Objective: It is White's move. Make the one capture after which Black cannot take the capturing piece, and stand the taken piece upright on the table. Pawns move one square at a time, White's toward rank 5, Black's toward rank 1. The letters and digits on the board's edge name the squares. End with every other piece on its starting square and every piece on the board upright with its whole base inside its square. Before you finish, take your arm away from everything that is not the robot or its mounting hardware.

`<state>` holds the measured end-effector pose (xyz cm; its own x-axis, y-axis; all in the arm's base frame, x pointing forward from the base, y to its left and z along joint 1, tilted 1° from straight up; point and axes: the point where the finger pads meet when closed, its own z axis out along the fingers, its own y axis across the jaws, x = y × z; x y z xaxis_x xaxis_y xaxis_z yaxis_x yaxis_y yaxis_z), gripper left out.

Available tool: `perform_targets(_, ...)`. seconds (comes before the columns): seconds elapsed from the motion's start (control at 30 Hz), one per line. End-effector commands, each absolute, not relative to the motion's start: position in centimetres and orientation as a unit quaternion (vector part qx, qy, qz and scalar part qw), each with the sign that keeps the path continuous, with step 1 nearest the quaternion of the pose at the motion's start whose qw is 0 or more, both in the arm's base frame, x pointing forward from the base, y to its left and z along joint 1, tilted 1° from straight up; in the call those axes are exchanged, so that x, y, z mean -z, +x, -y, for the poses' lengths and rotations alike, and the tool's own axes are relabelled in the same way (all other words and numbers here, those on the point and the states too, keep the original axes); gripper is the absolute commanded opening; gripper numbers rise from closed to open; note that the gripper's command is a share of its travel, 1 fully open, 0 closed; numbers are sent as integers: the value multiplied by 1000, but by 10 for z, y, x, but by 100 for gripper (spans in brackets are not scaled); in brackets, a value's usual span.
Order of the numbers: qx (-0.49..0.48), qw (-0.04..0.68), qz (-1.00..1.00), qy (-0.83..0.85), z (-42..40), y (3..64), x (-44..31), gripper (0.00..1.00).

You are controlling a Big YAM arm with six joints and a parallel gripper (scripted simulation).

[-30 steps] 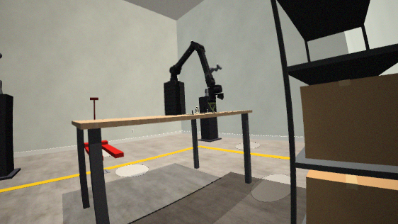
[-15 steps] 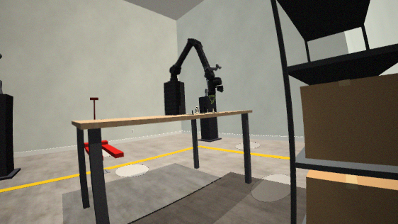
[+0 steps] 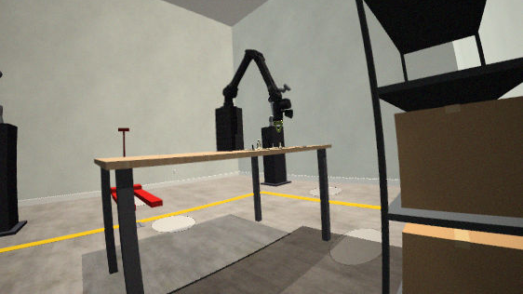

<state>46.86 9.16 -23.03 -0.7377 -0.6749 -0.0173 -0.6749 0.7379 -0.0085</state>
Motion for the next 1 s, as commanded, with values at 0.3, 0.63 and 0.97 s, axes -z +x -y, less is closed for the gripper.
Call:
perform_targets(0.3,1,12,-930,-368,-93,471,226,100)
perform_targets(0.63,1,15,-930,-368,-93,473,220,100)
perform_targets(0.97,2,21,-929,-368,-94,475,188,100)
